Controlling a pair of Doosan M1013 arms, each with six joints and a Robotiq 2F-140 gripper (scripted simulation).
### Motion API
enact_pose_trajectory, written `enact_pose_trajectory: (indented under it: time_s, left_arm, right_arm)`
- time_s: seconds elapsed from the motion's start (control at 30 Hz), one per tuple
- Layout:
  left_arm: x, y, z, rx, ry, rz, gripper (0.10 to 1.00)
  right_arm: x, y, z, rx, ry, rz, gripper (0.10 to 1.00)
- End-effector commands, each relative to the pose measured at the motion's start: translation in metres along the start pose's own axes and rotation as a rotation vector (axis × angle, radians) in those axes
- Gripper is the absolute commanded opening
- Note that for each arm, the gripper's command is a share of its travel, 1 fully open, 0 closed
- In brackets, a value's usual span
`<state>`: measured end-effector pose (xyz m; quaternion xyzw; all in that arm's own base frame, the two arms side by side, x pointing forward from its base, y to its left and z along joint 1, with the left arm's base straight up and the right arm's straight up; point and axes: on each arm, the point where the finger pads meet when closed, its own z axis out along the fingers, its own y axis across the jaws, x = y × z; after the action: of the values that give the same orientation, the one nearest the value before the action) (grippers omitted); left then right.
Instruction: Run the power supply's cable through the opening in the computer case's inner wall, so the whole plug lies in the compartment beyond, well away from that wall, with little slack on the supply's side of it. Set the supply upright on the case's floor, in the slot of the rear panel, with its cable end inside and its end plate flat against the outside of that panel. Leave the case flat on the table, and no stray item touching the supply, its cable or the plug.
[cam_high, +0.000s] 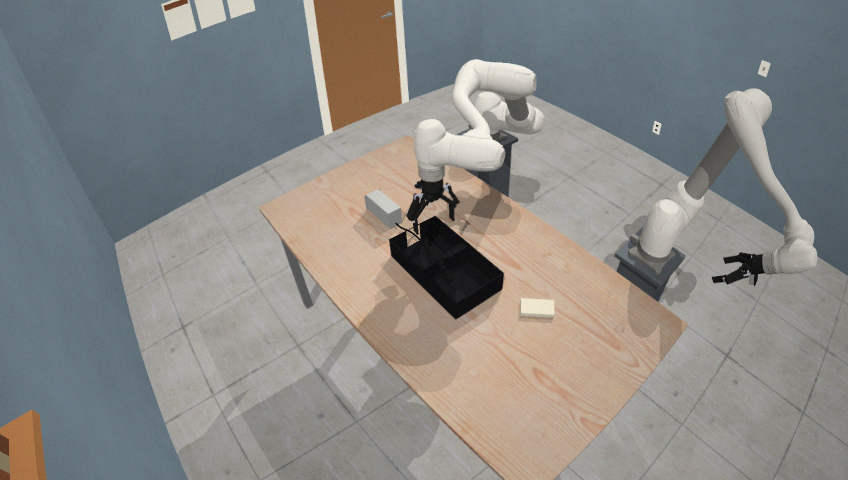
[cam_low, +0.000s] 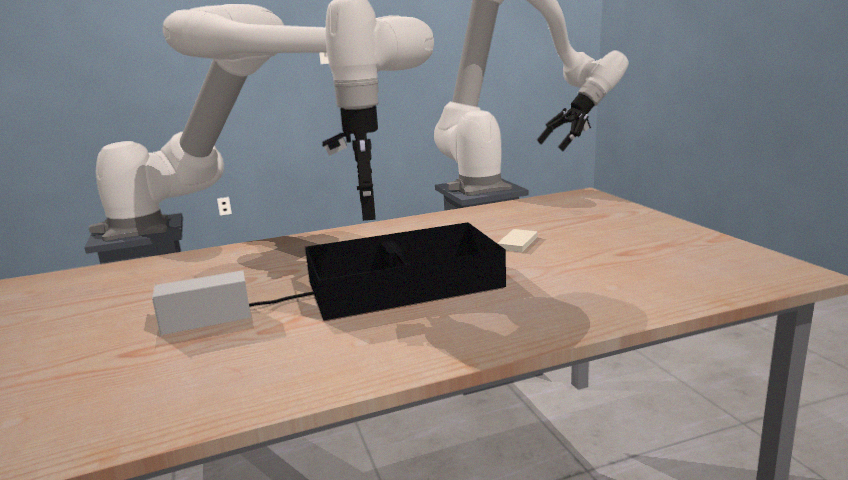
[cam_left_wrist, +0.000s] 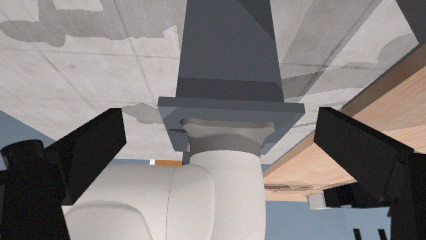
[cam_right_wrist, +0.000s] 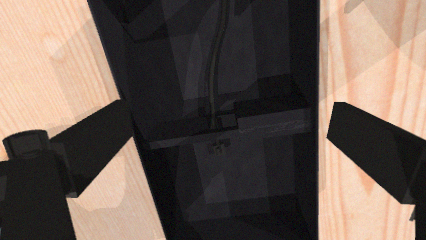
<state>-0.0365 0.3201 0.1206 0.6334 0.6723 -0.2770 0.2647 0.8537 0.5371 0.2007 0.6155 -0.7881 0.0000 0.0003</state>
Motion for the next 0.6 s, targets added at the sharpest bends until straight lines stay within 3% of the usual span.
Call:
enact_pose_trajectory:
  time_s: [0.0, 0.27, 0.57]
  left_arm:
    - [0.000, 0.000, 0.000, 0.000, 0.001, 0.000, 1.000]
    - [0.000, 0.000, 0.000, 0.000, 0.001, 0.000, 1.000]
    - [0.000, 0.000, 0.000, 0.000, 0.001, 0.000, 1.000]
  right_arm:
    - [0.014, -0.003, -0.002, 0.001, -0.002, -0.008, 1.000]
    - [0.059, -0.011, -0.002, 0.001, -0.002, -0.033, 1.000]
    - [0.173, -0.032, -0.002, 0.001, -0.002, -0.097, 1.000]
